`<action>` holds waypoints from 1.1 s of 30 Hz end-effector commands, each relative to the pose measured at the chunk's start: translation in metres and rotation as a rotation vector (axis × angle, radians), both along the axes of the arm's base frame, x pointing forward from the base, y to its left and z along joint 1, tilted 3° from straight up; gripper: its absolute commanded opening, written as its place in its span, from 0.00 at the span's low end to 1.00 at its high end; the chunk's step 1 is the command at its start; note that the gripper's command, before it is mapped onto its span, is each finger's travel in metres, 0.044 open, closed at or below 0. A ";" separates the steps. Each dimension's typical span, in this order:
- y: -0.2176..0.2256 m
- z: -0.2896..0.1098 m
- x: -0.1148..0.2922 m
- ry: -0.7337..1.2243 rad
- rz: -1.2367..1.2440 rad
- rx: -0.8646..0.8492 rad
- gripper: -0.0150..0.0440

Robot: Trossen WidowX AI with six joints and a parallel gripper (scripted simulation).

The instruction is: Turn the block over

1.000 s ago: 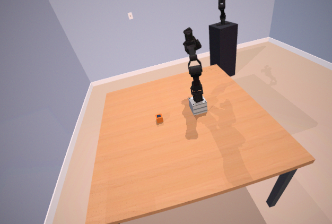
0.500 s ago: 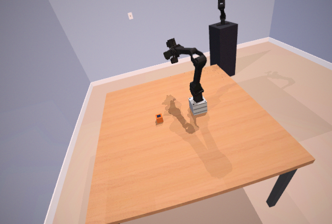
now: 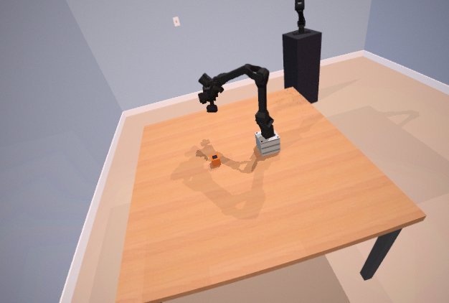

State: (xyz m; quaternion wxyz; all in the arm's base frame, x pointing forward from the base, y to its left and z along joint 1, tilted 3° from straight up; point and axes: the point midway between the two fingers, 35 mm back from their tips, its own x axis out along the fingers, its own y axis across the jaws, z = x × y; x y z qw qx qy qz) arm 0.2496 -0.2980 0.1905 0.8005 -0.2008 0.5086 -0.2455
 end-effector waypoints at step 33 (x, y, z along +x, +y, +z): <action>0.257 -0.161 0.090 0.326 -0.062 0.621 1.00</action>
